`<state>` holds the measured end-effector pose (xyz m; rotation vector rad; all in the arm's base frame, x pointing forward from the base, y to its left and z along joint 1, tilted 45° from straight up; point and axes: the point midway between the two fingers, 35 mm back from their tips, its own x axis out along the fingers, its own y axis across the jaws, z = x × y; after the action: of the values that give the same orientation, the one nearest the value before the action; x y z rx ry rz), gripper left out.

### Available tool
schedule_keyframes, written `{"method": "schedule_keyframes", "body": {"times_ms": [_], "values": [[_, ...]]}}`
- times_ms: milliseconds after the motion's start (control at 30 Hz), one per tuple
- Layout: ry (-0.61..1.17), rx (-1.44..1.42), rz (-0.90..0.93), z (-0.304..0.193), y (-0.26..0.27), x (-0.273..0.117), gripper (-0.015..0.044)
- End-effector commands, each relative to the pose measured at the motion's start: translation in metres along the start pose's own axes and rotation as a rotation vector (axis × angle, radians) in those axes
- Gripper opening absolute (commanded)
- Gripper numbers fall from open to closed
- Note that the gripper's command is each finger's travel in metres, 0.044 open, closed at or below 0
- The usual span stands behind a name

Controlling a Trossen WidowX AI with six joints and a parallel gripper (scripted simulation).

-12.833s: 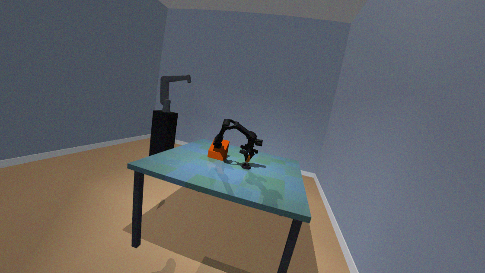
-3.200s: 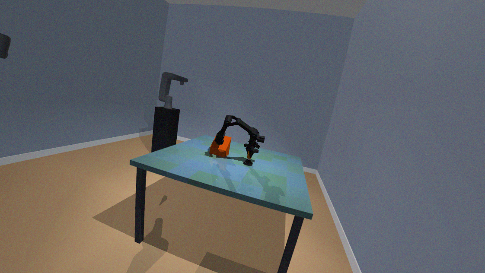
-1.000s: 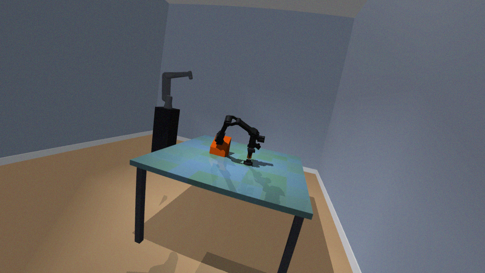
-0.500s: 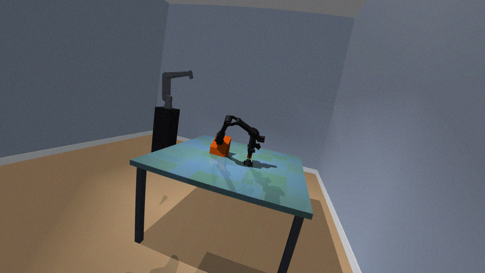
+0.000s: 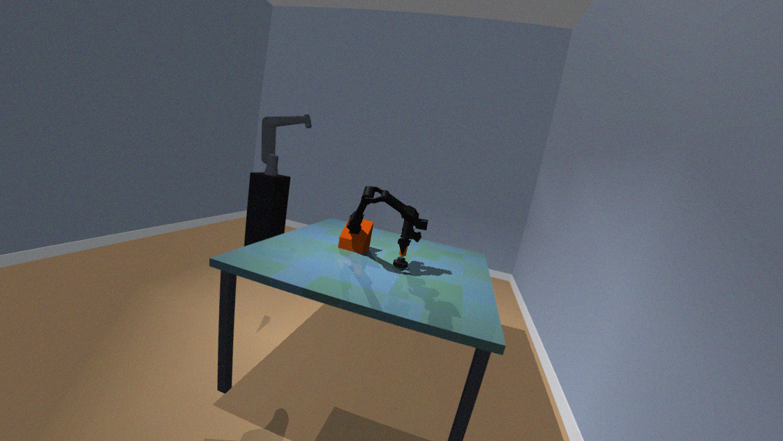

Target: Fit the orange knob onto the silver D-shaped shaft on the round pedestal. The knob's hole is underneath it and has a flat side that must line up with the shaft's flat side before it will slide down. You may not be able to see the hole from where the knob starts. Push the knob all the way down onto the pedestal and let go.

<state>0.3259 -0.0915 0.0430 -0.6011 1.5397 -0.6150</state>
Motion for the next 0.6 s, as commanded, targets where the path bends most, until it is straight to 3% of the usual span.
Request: {"method": "schedule_keyframes", "body": {"times_ms": [0,567], "values": [[-0.001,0.043,-0.003,-0.0006,-0.0003,0.0013,0.0000],[-0.001,0.043,-0.003,0.0000,-0.0001,0.0033,0.0000]]}}
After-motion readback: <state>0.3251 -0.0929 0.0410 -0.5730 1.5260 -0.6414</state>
